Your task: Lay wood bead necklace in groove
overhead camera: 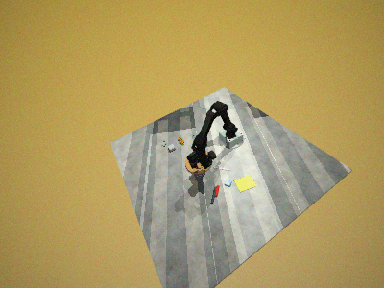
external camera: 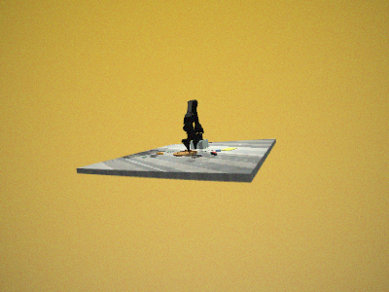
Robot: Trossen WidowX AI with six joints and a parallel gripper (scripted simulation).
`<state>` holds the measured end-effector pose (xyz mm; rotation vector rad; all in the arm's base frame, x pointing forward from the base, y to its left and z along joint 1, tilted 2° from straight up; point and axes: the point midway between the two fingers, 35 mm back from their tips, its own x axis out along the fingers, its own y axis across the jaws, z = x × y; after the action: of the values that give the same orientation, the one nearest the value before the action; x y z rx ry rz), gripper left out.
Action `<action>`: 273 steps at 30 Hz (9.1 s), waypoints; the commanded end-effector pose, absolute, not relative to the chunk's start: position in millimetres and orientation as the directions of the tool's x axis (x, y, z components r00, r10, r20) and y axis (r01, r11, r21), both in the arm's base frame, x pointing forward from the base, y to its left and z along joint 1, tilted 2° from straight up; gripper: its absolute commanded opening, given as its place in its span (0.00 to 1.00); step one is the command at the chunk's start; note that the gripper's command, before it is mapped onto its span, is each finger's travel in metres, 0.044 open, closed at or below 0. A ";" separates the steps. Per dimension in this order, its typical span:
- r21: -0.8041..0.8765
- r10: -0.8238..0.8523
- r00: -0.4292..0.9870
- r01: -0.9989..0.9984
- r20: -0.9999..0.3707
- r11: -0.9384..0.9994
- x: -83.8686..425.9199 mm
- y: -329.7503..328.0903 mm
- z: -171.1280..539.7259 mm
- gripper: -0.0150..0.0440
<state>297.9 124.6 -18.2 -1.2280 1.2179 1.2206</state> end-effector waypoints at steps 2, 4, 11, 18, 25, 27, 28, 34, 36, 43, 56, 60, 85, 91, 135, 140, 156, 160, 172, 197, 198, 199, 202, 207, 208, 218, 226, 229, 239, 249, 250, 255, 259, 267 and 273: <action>0.009 -0.012 -0.009 -1.000 -1.000 -0.013 298.0 124.9 -17.7 1.00; 0.009 -0.012 -0.009 -1.000 -1.000 -0.013 298.0 124.9 -17.7 1.00; 0.009 -0.012 -0.009 -1.000 -1.000 -0.013 298.0 124.9 -17.7 1.00; 0.004 -0.013 -0.009 -0.936 -1.000 0.352 297.1 114.4 -12.8 0.78; -0.009 -0.015 -0.009 -0.447 -1.000 0.895 293.8 93.7 -3.3 0.68; -0.012 -0.015 -0.009 -0.247 -1.000 0.969 292.5 87.9 -0.8 0.68; -0.014 -0.015 -0.009 -0.142 -1.000 0.990 291.9 85.1 0.5 0.68; -0.019 -0.017 -0.009 0.323 -1.000 0.946 287.8 70.5 6.8 0.68; -0.019 -0.017 -0.009 0.427 -1.000 0.904 286.9 67.7 8.0 0.68; -0.019 -0.018 -0.010 0.742 -1.000 0.670 283.6 58.1 12.1 0.68; -0.015 -0.019 -0.010 0.963 -1.000 0.268 279.5 48.0 16.2 0.68; -0.015 -0.019 -0.010 0.963 -1.000 0.268 279.5 48.0 16.2 0.68; -0.004 -0.015 0.000 0.962 -1.000 0.274 282.6 48.8 3.2 0.68; -0.008 -0.016 -0.004 0.962 -1.000 0.272 281.6 48.3 -6.8 0.68; -0.010 -0.015 -0.006 0.962 -1.000 0.273 280.8 48.2 -21.9 0.25; -0.010 -0.015 -0.006 0.962 -1.000 0.273 280.8 48.2 -21.9 0.25; -0.010 -0.015 -0.006 0.962 -1.000 0.273 280.8 48.2 -21.9 0.25; -0.010 -0.015 -0.006 0.962 -1.000 0.273 280.8 48.2 -21.9 0.25; -0.010 -0.015 -0.006 0.962 -1.000 0.273 280.8 48.2 -21.9 0.25; -0.015 -0.019 -0.010 0.963 -1.000 0.268 280.8 48.3 -12.2 1.00; -0.015 -0.019 -0.010 0.963 -1.000 0.268 280.8 48.3 -12.2 1.00; -0.015 -0.019 -0.010 0.963 -1.000 0.268 280.8 48.3 -12.2 1.00; -0.015 -0.019 -0.010 0.963 -1.000 0.268 280.8 48.3 -12.2 1.00; -0.015 -0.019 -0.010 0.963 -1.000 0.268 280.8 48.3 -12.2 1.00; -0.015 -0.019 -0.010 0.963 -1.000 0.268 280.8 48.3 -12.2 1.00; -0.015 -0.019 -0.010 0.963 -1.000 0.268 280.8 48.3 -12.2 1.00; -0.019 -0.018 -0.010 0.741 -1.000 0.671 281.5 55.4 -8.6 0.90; -0.020 -0.018 -0.010 0.500 -1.000 0.866 281.8 60.2 -6.2 0.90; -0.010 -0.016 -0.010 -0.435 -1.000 0.900 281.9 76.0 1.9 0.90; 0.000 -0.015 -0.010 -0.843 -1.000 0.538 281.5 84.9 6.5 0.90; 0.001 -0.015 -0.010 -0.871 -1.000 0.490 281.4 85.7 6.9 0.90; 0.006 -0.015 -0.010 -0.972 -1.000 0.236 281.1 89.8 9.0 0.90; 0.009 -0.015 -0.010 -0.997 -1.000 0.073 280.9 91.5 9.9 0.90; 0.009 -0.015 -0.010 -0.997 -1.000 0.073 280.9 91.5 9.9 0.90; 0.009 -0.015 -0.010 -0.997 -1.000 0.073 280.9 91.5 9.9 0.90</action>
<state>278.4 88.8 7.0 -1.1073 1.3018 1.0999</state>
